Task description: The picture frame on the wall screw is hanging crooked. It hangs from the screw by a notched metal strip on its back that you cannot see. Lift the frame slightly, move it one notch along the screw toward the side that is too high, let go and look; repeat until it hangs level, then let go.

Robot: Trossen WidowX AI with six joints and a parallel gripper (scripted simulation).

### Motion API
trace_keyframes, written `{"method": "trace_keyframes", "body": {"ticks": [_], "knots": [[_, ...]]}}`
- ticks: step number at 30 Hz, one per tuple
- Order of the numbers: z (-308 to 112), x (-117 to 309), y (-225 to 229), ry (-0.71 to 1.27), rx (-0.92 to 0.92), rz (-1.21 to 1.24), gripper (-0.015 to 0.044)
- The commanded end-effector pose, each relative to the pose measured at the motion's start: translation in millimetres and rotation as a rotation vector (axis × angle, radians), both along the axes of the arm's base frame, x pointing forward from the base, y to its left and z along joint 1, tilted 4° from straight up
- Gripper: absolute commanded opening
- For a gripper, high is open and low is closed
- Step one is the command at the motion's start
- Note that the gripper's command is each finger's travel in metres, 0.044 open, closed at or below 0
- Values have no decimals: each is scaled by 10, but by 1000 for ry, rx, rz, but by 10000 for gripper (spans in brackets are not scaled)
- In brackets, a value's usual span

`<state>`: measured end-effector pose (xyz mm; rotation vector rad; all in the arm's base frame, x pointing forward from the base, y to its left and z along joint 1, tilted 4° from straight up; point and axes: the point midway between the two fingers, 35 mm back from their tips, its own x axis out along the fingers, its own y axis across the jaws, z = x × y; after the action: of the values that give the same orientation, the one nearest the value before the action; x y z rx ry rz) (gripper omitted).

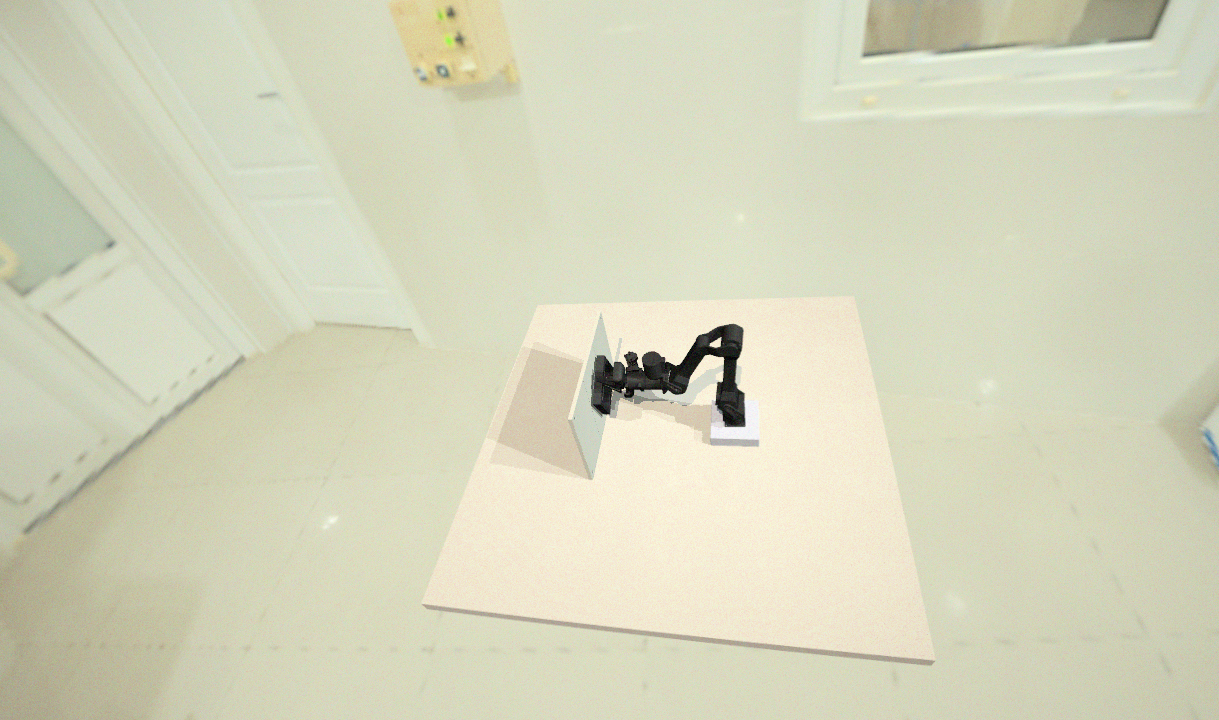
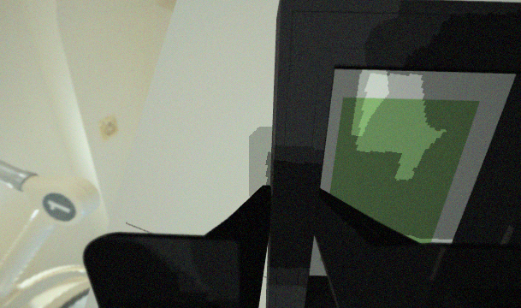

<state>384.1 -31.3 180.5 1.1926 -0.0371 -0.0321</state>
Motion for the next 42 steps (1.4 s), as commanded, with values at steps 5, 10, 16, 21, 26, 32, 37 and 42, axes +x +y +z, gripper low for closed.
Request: {"method": "trace_keyframes", "body": {"ticks": [5, 10, 16, 21, 26, 32, 37, 42], "knots": [[33, 10, -1, -11, -4, 1, 0], [37, 10, 3, -11, -4, 1, 0], [32, 10, 5, -11, -4, 1, 0], [24, 11, 7, -11, -4, 1, 0], [15, 11, 2, -11, -4, 1, 0], [-3, 11, -7, -11, -5, 1, 0], [-18, 11, -15, -11, -5, 1, 0], [-32, 11, -22, -11, -5, 1, 0]]}}
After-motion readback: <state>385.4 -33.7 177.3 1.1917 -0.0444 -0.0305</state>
